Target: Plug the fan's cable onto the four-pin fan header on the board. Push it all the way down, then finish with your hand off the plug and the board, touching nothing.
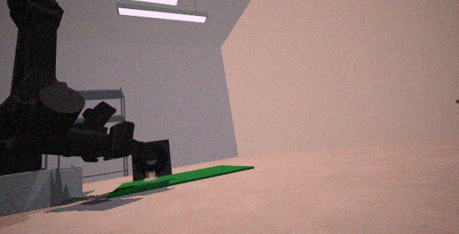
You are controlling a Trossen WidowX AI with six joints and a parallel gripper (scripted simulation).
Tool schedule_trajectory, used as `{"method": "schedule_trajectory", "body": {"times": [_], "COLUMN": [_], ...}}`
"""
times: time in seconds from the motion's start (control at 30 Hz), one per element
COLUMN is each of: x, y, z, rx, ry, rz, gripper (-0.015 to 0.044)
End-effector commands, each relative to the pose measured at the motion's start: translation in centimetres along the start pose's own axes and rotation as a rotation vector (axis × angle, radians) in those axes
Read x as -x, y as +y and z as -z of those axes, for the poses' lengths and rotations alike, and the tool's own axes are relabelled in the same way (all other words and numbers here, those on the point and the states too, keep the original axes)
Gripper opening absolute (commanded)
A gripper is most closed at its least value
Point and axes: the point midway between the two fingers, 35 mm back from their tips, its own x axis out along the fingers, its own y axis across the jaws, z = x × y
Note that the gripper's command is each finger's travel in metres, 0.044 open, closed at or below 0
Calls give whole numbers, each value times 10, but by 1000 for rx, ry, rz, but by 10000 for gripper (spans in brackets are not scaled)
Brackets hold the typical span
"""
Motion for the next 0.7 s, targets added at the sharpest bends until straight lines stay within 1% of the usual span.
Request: {"method": "schedule_trajectory", "body": {"times": [0.0,0.67], "x": [0,-2], "y": [-1,-2], "z": [3,20], "rx": [8,8], "ry": [-4,-4], "rz": [0,0], "gripper": [0,0]}}
